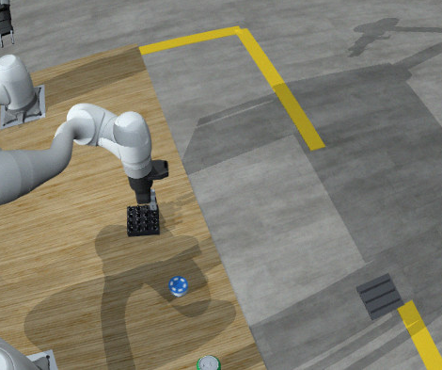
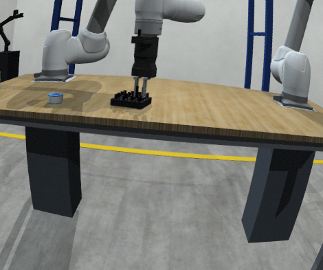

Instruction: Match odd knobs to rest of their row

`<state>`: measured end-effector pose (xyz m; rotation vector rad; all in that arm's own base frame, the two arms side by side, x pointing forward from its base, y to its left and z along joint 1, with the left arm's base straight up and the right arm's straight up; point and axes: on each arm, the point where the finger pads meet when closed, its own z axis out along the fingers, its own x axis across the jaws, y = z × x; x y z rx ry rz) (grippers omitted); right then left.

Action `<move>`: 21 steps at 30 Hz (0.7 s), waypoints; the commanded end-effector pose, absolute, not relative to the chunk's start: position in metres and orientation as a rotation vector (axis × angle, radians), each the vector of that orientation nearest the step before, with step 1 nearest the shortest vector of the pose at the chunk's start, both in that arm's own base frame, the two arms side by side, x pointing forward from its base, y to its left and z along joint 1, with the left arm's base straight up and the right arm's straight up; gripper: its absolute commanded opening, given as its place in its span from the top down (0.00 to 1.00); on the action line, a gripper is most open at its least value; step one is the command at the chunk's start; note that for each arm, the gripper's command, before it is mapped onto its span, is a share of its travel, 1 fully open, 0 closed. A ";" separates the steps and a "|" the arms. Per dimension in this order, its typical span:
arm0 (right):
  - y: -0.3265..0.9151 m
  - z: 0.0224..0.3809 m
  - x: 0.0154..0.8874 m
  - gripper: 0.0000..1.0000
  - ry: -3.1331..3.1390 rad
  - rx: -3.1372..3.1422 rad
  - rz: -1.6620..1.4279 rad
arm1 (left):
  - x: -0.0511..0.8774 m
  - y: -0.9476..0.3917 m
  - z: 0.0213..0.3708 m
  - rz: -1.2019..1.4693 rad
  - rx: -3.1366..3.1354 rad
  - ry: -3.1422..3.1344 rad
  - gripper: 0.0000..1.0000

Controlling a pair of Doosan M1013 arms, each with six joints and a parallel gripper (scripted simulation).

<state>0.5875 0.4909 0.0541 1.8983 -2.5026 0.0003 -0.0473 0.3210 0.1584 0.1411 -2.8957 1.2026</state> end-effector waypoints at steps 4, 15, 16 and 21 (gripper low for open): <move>0.491 0.049 0.588 0.54 -2.504 1.899 0.000 | -0.047 0.321 0.159 1.201 0.141 -2.896 0.00; 0.491 0.048 0.588 0.54 -2.504 1.899 0.000 | -0.047 0.321 0.159 1.201 0.141 -2.896 0.00; 0.491 0.048 0.588 0.54 -2.504 1.899 0.000 | -0.047 0.321 0.159 1.201 0.141 -2.896 0.00; 0.491 0.048 0.588 0.54 -2.504 1.899 0.000 | -0.047 0.321 0.159 1.201 0.141 -2.896 0.00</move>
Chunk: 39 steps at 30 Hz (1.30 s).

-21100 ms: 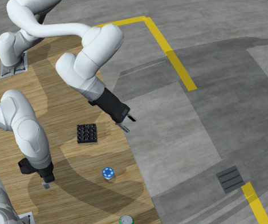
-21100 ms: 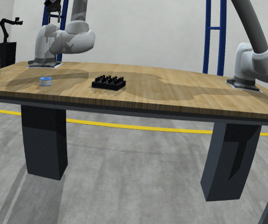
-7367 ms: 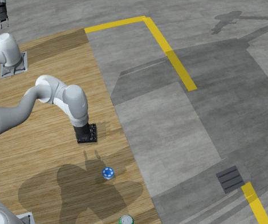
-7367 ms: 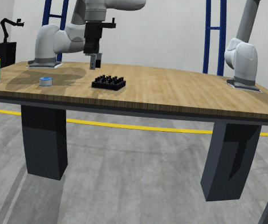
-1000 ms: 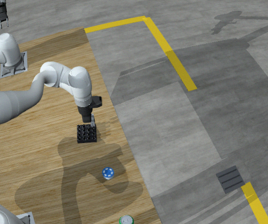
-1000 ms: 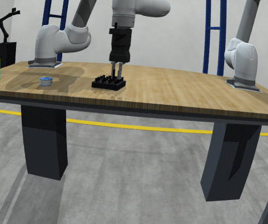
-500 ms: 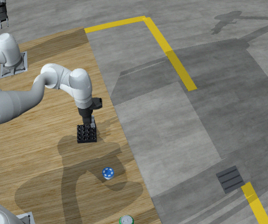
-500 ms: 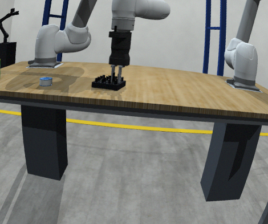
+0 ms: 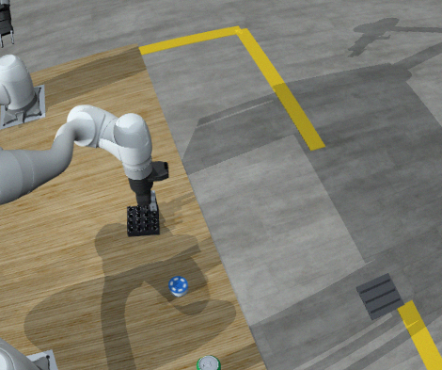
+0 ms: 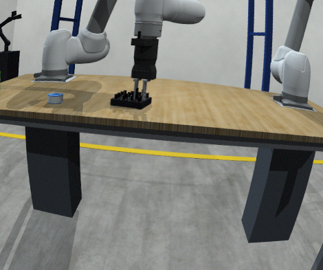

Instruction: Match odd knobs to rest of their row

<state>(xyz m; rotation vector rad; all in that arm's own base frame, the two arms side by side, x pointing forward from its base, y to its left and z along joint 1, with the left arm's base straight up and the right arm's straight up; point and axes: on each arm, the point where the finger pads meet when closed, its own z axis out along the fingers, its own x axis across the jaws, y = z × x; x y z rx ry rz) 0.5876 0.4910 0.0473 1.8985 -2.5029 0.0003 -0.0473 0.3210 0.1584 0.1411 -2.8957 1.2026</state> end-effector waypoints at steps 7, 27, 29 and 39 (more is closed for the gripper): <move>0.491 0.048 0.588 0.70 -2.504 1.899 0.000 | -0.047 0.321 0.159 1.201 0.141 -2.896 0.00; 0.491 0.048 0.588 0.70 -2.482 1.928 0.000 | -0.047 0.321 0.159 1.201 0.141 -2.896 0.00; 0.491 0.048 0.588 0.70 -2.477 1.934 0.000 | -0.047 0.321 0.159 1.201 0.141 -2.896 0.00; 0.491 0.048 0.588 0.70 -2.398 2.032 0.000 | -0.047 0.321 0.159 1.201 0.141 -2.896 0.00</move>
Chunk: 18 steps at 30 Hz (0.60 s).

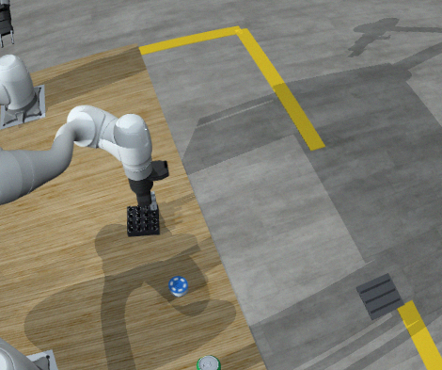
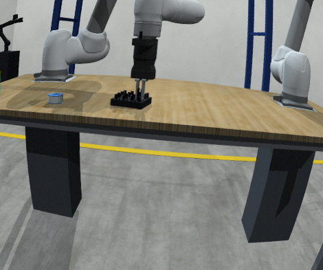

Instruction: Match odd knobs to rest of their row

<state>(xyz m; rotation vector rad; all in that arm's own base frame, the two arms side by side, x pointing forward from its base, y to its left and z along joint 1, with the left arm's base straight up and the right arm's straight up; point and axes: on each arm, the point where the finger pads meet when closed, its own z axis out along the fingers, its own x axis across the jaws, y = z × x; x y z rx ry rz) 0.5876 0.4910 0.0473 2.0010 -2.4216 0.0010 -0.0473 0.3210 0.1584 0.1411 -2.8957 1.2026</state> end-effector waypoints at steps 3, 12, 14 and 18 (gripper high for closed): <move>0.491 0.048 0.588 0.70 -2.356 2.080 0.000 | -0.047 0.321 0.159 1.201 0.141 -2.896 0.00; 0.491 0.048 0.588 0.70 -2.226 2.218 0.000 | -0.047 0.321 0.159 1.201 0.141 -2.896 0.00; 0.491 0.048 0.588 0.70 -2.180 2.263 0.000 | -0.047 0.321 0.159 1.201 0.141 -2.896 0.00; 0.491 0.048 0.588 0.70 -2.078 2.358 0.000 | -0.047 0.321 0.159 1.201 0.141 -2.896 0.00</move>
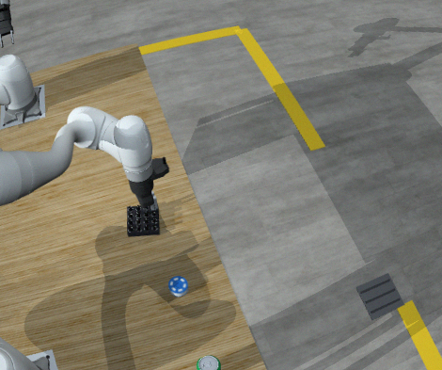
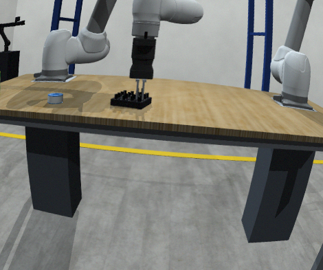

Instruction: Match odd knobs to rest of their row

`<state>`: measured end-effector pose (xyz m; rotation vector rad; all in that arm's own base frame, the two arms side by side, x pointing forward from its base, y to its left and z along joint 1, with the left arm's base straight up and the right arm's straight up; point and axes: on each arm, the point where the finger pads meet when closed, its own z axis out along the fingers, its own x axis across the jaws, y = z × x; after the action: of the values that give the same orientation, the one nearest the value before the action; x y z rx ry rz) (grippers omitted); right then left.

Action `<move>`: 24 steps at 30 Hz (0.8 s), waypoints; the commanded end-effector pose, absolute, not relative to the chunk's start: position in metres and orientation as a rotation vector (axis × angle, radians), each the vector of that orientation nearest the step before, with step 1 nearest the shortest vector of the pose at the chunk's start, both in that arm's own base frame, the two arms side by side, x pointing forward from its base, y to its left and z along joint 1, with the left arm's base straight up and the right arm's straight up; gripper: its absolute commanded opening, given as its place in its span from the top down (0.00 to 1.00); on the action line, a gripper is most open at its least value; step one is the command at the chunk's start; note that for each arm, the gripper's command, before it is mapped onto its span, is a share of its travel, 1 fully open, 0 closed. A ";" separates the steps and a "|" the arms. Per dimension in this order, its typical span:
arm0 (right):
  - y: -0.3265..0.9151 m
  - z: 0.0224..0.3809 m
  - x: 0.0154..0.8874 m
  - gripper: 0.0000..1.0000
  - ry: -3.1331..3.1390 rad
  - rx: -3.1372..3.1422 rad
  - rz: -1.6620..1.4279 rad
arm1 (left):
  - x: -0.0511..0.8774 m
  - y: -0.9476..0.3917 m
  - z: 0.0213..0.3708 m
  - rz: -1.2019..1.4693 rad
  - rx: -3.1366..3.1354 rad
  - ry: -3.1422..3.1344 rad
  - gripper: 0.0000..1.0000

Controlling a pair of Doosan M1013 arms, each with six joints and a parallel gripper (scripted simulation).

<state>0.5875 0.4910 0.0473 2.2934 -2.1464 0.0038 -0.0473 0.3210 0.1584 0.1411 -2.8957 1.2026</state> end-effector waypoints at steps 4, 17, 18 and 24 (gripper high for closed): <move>0.491 0.048 0.588 0.70 -1.962 2.455 0.000 | -0.047 0.321 0.159 1.201 0.141 -2.896 0.00; 0.491 0.048 0.588 0.70 -1.585 2.714 0.000 | -0.047 0.321 0.159 1.201 0.141 -2.896 0.00; 0.491 0.048 0.588 0.70 -1.548 2.735 0.000 | -0.047 0.321 0.159 1.201 0.141 -2.896 0.00; 0.491 0.048 0.588 0.70 -1.398 2.815 0.001 | -0.047 0.321 0.159 1.201 0.141 -2.896 0.00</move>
<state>0.5875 0.4910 0.0473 2.7894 -1.4407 0.0076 -0.0473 0.3210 0.1584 0.1411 -2.8957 1.2026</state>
